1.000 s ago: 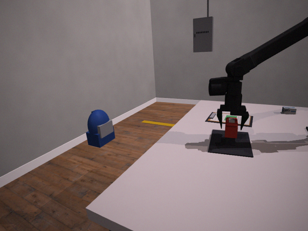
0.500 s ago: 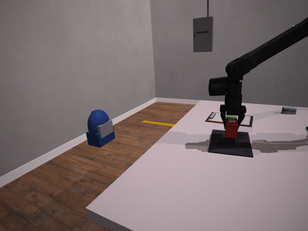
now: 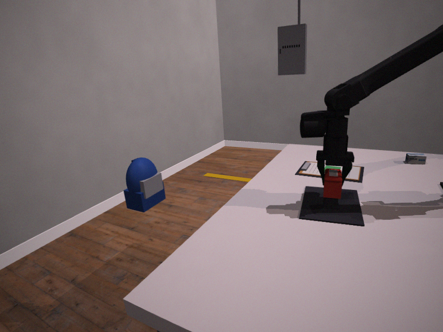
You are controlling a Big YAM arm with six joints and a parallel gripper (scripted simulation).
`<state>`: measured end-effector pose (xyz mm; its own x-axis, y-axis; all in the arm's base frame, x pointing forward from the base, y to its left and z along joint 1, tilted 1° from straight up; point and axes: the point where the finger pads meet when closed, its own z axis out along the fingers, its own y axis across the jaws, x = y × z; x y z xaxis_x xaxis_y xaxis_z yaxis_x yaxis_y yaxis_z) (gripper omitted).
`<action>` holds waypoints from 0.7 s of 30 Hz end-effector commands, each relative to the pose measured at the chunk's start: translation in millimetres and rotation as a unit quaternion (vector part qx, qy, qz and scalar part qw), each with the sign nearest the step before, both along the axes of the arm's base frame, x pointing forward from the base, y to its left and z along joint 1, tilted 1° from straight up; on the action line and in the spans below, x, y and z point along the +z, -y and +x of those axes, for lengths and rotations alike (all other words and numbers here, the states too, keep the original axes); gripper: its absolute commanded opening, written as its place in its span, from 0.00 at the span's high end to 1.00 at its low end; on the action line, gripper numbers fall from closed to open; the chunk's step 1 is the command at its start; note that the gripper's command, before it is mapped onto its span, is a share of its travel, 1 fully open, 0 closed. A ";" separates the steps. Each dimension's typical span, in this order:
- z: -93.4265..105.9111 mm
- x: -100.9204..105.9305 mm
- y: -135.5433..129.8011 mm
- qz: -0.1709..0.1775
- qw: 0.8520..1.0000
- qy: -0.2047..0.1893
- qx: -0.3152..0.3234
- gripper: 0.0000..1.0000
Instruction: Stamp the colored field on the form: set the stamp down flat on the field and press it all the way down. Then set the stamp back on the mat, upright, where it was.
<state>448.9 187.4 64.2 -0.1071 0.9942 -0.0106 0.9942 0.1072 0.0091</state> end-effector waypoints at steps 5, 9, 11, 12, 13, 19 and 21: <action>8.8 4.1 0.7 0.004 1.000 0.012 -0.002 0.70; 8.8 4.1 0.7 0.004 1.000 0.012 -0.002 0.70; 8.8 4.1 0.7 0.004 1.000 0.012 -0.002 0.70; 8.8 4.1 0.7 0.004 1.000 0.012 -0.002 0.70; 8.8 4.1 0.7 0.004 1.000 0.012 -0.002 0.70; 14.8 24.8 -1.9 0.009 1.000 0.023 -0.002 0.70; 20.8 36.0 -4.6 0.013 0.999 0.033 -0.002 0.70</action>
<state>448.3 187.1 65.2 -0.1071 0.9942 -0.0108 0.9942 0.1072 0.0085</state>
